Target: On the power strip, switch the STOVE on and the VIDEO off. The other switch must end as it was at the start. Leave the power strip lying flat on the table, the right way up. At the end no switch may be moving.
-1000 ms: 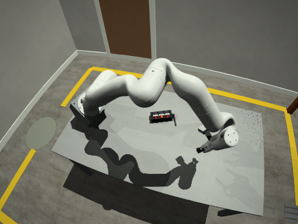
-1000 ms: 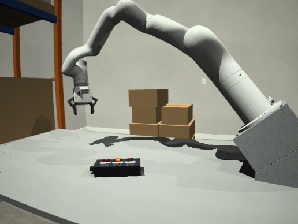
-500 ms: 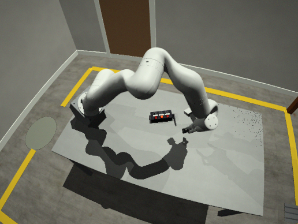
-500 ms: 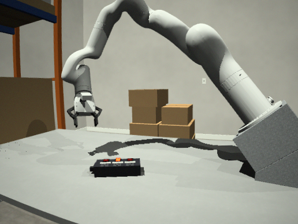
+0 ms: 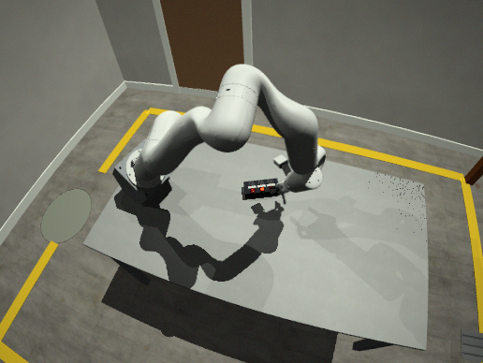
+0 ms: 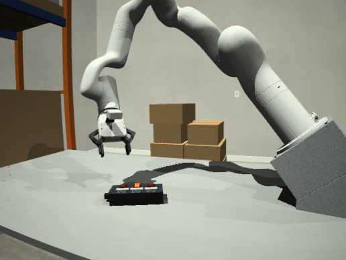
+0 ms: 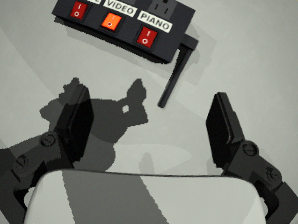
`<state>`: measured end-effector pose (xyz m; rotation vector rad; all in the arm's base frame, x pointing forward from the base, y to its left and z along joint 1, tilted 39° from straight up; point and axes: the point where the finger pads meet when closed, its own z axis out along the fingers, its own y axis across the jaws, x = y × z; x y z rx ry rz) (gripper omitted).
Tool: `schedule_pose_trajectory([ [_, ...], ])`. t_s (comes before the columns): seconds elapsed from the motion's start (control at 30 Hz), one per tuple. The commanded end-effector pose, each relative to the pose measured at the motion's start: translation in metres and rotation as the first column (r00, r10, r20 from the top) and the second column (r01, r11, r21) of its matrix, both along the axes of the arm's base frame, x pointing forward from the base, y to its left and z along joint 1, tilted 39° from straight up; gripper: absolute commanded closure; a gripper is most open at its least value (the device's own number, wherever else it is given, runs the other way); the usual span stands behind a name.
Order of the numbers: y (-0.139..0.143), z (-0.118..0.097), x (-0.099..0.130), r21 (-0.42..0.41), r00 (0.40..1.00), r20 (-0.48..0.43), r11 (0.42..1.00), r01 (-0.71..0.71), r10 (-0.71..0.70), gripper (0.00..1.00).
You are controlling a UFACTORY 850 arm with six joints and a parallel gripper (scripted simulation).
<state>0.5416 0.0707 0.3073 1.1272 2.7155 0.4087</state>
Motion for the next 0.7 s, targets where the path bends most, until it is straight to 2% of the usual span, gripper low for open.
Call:
schedule_pose_trajectory([
  [0.0,0.021,-0.028,-0.032,0.009,1.000,-0.016,1.000,0.003,-0.003,0.00],
  [0.03,0.021,-0.028,-0.032,0.009,1.000,-0.016,1.000,0.003,-0.003,0.00],
  [0.1,0.030,-0.046,-0.053,0.010,0.999,-0.031,1.000,0.006,-0.006,0.00],
  [0.17,0.034,-0.053,-0.063,0.010,0.999,-0.038,1.000,0.008,-0.007,0.00],
  [0.67,0.034,-0.054,-0.064,0.010,0.999,-0.039,1.000,0.008,-0.008,0.00],
])
